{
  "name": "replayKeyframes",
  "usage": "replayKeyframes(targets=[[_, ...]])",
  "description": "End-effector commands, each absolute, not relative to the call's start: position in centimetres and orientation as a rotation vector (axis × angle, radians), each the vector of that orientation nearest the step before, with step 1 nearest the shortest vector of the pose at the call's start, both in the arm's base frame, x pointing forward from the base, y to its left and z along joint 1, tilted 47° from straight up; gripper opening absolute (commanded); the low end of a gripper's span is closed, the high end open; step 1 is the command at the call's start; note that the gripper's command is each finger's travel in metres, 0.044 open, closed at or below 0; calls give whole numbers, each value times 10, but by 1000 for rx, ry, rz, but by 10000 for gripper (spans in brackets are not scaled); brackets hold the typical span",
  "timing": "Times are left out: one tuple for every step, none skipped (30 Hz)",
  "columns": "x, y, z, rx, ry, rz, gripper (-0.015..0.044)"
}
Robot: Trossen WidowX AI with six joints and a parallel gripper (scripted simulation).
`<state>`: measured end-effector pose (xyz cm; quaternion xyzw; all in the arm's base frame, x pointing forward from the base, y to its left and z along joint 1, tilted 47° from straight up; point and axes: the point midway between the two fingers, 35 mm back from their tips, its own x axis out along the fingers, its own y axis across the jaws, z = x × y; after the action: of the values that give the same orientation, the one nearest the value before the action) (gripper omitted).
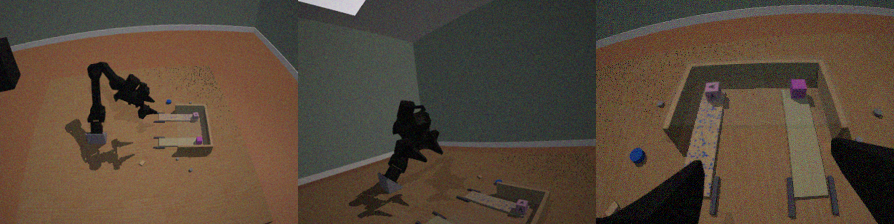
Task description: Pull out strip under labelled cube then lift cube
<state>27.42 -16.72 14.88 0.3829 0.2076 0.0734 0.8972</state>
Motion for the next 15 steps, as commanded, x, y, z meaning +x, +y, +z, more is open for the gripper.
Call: replayKeyframes(targets=[[286,-165,150,814,479,167,321],[295,-163,151,827,516,180,295],[303,-160,152,839,554,192,269],[311,-156,152,849,593,205,243],[319,-152,153,858,633,218,216],[326,-148,153,866,674,231,190],[334,-142,154,872,715,244,164],[341,-137,154,877,758,256,138],[347,-131,155,881,800,270,111],[353,-125,155,884,842,283,85],[359,-118,156,885,886,296,59],[364,-111,157,885,930,309,33],[369,-104,157,884,974,322,6],[374,-96,158,881,1019,336,0],[378,-88,158,877,1064,349,0]])
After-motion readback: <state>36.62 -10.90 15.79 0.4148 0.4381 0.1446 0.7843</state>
